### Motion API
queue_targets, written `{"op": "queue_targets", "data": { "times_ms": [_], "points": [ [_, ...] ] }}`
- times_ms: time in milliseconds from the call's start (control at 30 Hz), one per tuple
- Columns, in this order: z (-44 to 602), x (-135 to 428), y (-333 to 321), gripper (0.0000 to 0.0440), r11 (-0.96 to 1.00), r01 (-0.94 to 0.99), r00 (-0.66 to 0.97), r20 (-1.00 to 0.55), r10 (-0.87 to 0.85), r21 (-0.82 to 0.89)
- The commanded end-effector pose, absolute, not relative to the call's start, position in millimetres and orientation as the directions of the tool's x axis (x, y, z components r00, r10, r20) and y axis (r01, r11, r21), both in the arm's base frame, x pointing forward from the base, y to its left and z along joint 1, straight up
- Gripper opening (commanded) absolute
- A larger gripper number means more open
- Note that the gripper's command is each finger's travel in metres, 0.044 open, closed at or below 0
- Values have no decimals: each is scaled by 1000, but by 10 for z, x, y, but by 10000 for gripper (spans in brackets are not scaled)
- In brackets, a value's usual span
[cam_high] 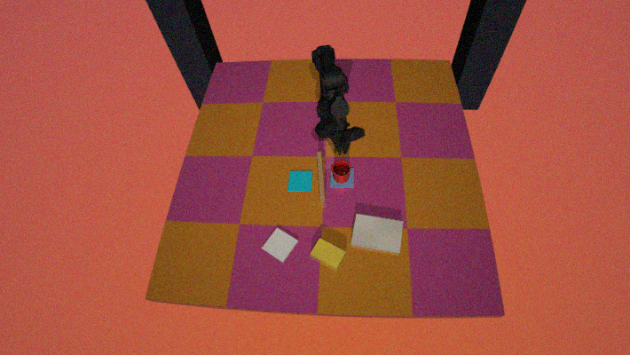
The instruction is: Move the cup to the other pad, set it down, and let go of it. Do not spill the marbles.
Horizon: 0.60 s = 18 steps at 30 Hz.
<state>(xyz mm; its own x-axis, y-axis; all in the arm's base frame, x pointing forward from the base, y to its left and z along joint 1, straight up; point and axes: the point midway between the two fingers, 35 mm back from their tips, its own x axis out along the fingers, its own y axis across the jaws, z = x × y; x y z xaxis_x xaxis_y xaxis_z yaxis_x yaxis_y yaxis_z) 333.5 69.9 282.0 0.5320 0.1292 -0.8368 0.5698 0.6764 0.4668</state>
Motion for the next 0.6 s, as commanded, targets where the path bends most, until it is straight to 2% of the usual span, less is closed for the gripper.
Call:
{"op": "queue_targets", "data": {
  "times_ms": [0,567],
  "points": [
    [2747,3332,691,121,661,612,485,-866,120,435],
    [2338,3234,572,132,631,742,251,-967,51,226]
  ]
}}
